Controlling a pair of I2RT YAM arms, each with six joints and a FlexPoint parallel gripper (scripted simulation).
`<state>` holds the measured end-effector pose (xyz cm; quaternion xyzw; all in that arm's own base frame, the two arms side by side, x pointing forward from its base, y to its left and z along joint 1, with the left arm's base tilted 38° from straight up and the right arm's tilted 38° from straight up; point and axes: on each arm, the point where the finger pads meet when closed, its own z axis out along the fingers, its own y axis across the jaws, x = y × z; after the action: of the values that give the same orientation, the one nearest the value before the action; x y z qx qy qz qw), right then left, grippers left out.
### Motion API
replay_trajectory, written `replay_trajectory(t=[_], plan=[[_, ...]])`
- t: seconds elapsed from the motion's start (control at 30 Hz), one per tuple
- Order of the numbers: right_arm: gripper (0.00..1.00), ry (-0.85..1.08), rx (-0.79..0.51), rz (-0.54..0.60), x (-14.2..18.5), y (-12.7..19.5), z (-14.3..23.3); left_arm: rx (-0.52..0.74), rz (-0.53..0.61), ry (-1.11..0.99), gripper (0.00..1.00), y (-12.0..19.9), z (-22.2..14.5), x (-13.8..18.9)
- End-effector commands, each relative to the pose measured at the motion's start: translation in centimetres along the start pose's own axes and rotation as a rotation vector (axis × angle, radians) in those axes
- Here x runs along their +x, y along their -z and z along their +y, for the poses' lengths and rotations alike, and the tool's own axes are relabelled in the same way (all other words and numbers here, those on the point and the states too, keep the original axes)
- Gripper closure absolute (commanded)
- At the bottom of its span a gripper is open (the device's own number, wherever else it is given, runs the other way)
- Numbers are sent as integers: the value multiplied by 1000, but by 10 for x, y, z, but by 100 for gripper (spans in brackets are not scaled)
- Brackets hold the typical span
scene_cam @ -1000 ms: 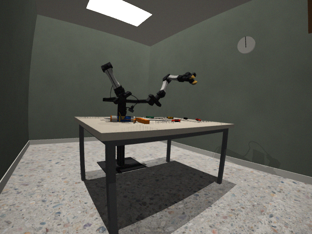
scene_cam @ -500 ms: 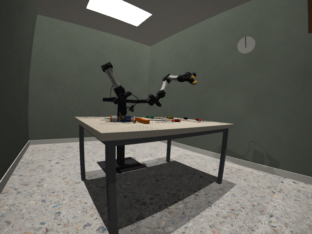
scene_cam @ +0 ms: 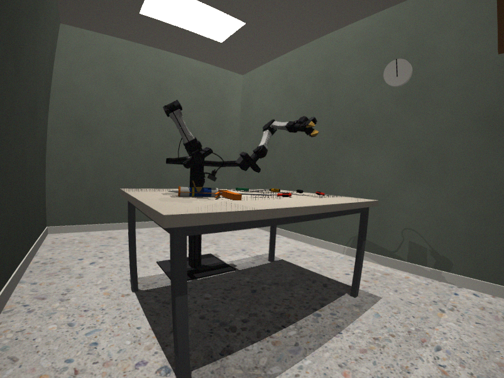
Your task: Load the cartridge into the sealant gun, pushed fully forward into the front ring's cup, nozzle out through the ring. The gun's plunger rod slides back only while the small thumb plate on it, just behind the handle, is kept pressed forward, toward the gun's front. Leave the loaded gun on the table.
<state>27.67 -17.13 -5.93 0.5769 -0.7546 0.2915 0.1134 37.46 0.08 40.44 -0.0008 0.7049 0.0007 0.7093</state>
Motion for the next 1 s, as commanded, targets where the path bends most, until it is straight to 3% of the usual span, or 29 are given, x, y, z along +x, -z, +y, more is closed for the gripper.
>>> replay_trajectory(t=[0.0,0.8,0.83,0.97], plan=[[100,1,-22,-5,0,-6,6,6,17,-7,32,-3,-5,6],[100,2,-24,-5,0,-6,7,6,17,-7,32,-3,-5,6],[26,2,-24,-5,0,-6,7,6,17,-7,32,-3,-5,6],[26,2,-24,-4,0,-6,7,6,17,-7,32,-3,-5,6]])
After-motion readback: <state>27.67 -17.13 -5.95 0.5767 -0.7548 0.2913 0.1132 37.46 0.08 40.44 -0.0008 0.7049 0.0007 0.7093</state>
